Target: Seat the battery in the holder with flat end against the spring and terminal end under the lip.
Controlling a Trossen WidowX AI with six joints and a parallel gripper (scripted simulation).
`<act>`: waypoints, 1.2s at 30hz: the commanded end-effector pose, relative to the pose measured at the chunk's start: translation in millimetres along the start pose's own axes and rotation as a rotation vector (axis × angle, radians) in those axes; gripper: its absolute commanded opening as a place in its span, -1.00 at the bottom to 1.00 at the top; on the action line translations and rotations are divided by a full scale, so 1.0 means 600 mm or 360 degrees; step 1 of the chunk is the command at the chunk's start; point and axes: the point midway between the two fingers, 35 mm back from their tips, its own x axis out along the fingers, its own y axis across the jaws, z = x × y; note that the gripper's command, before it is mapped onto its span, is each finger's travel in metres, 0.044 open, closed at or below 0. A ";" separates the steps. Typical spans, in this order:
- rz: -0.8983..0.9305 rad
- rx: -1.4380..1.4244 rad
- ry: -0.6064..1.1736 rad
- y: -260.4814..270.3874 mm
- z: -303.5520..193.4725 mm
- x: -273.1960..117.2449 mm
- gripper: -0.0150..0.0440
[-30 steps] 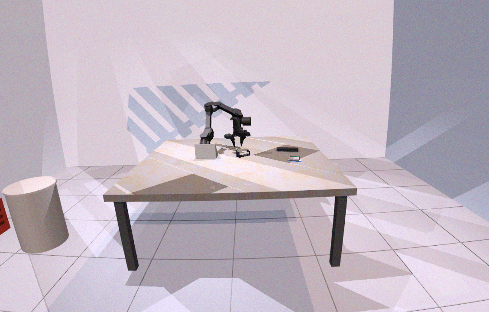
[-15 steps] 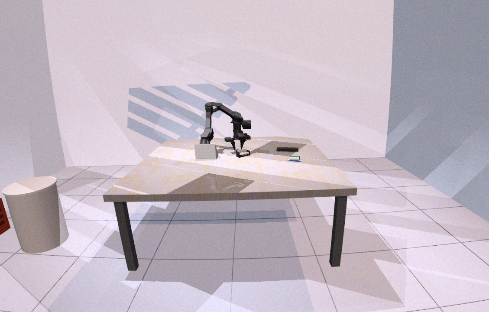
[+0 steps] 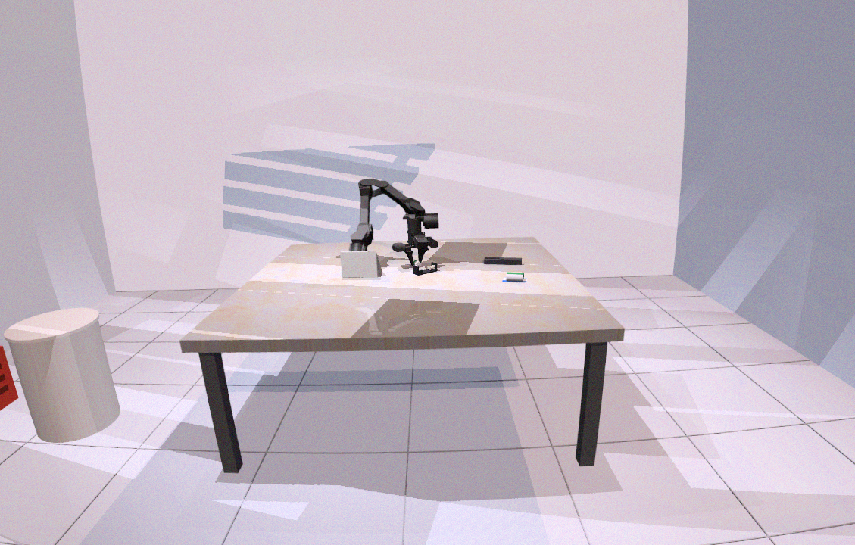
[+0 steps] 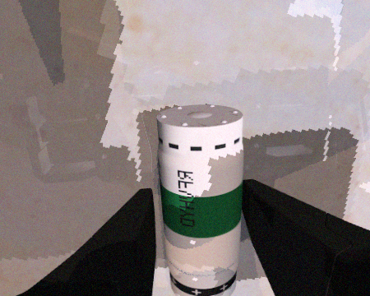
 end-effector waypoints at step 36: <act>-0.0009 -0.0919 -0.0006 0.007 0.060 -0.096 -0.21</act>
